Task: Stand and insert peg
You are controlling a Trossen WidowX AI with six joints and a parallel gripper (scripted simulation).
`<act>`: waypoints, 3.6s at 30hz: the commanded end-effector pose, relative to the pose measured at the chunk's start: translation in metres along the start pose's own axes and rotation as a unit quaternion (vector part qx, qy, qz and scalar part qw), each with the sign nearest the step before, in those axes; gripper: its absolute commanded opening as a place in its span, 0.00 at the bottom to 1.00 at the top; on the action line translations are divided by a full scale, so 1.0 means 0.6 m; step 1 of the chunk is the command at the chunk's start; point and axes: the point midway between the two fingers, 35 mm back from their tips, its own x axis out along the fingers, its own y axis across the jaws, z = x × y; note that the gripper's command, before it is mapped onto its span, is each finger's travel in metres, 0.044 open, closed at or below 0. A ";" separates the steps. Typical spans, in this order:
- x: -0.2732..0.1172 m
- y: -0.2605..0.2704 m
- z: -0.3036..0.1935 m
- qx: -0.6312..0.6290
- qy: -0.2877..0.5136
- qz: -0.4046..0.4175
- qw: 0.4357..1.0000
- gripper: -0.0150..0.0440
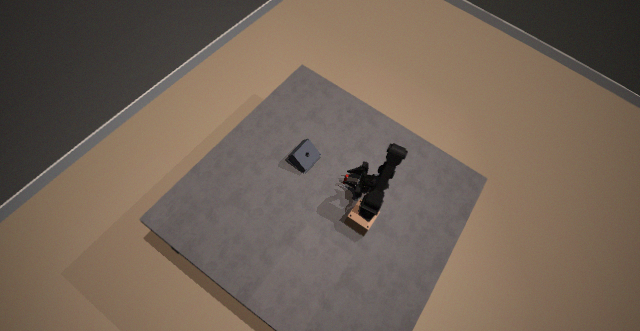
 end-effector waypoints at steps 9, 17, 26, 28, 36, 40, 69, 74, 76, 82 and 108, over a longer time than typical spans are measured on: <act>0.000 0.000 0.000 0.000 0.000 0.000 1.000 1.00; -0.028 0.018 -0.082 -0.014 -0.005 -0.003 1.000 1.00; -0.072 -0.007 -0.254 -0.002 -0.001 0.000 1.000 1.00; -0.073 -0.008 -0.257 -0.001 -0.001 0.000 1.000 1.00; -0.067 -0.016 -0.252 0.005 -0.015 -0.020 1.000 1.00; -0.055 -0.033 -0.238 0.019 -0.057 -0.070 0.996 1.00; -0.023 -0.063 -0.137 0.028 -0.468 -0.172 0.866 1.00; -0.016 -0.046 -0.134 0.009 -0.529 -0.127 0.839 1.00; -0.012 -0.039 -0.135 0.000 -0.549 -0.104 0.830 1.00; 0.004 -0.014 -0.146 -0.027 -0.591 -0.021 0.806 1.00; 0.023 -0.005 -0.108 -0.025 -0.597 0.008 0.802 1.00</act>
